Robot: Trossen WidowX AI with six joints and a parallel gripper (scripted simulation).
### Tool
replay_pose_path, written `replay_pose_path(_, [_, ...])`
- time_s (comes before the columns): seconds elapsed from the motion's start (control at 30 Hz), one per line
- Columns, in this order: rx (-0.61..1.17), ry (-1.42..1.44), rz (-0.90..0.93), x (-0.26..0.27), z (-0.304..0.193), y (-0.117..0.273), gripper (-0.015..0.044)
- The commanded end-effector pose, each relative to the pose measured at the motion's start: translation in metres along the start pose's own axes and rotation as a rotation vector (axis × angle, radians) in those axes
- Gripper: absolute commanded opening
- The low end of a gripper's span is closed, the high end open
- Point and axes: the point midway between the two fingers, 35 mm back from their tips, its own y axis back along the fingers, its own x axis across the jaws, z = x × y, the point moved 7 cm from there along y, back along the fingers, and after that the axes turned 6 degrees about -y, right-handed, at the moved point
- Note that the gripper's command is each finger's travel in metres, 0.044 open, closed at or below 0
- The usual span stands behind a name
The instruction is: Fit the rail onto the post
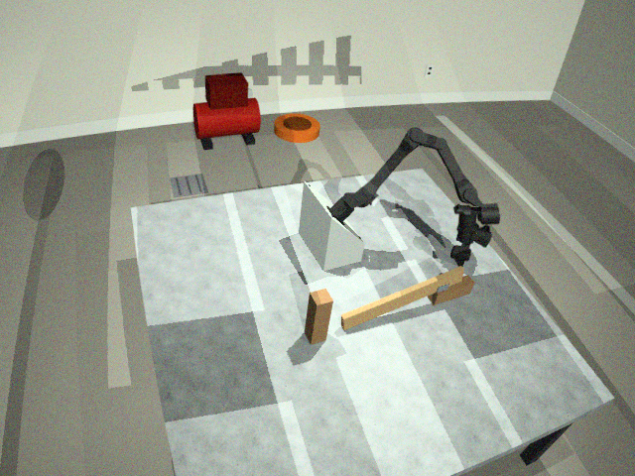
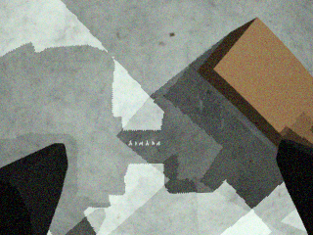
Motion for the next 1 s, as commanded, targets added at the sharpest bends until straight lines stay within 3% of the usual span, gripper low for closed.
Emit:
replay_pose_path(0.0, [-0.117,0.033,-0.055,-0.024,0.023,0.016,0.044])
replay_pose_path(0.23, [-0.148,0.069,-0.228,-0.126,0.027,0.042,0.044])
replay_pose_path(0.43, [0.017,0.266,-0.267,-0.194,0.003,0.037,0.044])
replay_pose_path(0.97, [0.26,0.673,-0.092,-0.325,-0.094,0.049,0.044])
